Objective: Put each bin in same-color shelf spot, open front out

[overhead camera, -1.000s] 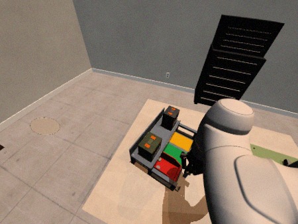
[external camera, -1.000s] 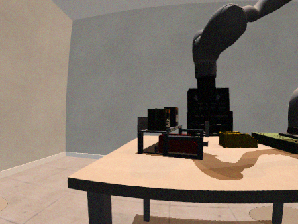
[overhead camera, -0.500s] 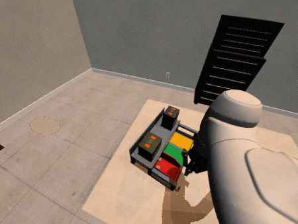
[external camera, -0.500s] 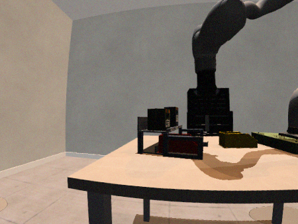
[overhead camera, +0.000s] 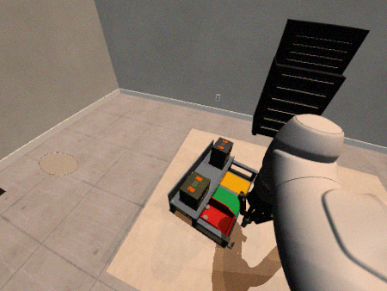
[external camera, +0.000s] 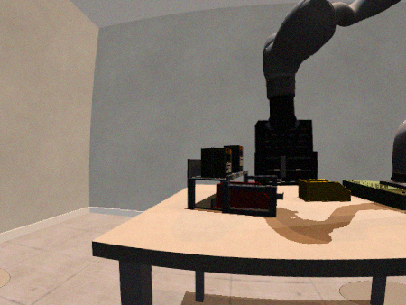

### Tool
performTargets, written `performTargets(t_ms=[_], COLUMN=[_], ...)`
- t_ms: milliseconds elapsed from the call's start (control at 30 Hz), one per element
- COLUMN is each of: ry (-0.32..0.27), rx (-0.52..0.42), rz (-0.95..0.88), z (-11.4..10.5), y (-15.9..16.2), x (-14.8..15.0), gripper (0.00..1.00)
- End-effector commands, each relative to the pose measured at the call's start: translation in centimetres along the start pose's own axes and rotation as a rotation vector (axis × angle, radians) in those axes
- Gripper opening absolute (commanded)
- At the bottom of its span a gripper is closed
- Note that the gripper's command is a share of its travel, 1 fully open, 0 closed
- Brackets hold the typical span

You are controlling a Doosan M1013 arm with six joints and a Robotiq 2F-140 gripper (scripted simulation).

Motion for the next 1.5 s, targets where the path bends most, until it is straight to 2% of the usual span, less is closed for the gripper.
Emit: performTargets(t_ms=[0, 100, 133, 600, 667, 700, 1067, 1433, 1467], ry=[0.0, 0.0, 0.0, -0.001, -0.001, -0.001, 0.0, 0.0, 0.0], rx=[0.0, 0.0, 0.0, 0.0, 0.0, 0.0, 0.0, 0.0, 0.0], rz=[0.167, 0.195, 0.295, 0.806, 0.806, 0.912, 1.304, 1.329, 1.33], z=[-1.2, -1.3, -1.9, -4.1, -4.1, -4.4, -4.9, -4.9, -4.9], y=[-2.6, -3.0, -4.5, -11.4, -11.4, -12.6, -16.7, -17.0, -17.0], x=[1.8, 2.1, 3.3, 9.8, 9.8, 11.3, 16.9, 17.3, 17.3], gripper=[0.1, 0.1, 0.1, 0.1, 0.1, 0.1, 0.1, 0.1, 0.24])
Point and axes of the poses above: the point where the finger pads meet when closed, its own z axis out along the fingers, its own x axis across the jaws, y = z × x, the point moved 8 cm from there along -z, back along the fingers, and after that the axes turned 4 degrees about -z, right-handed, at the moved point
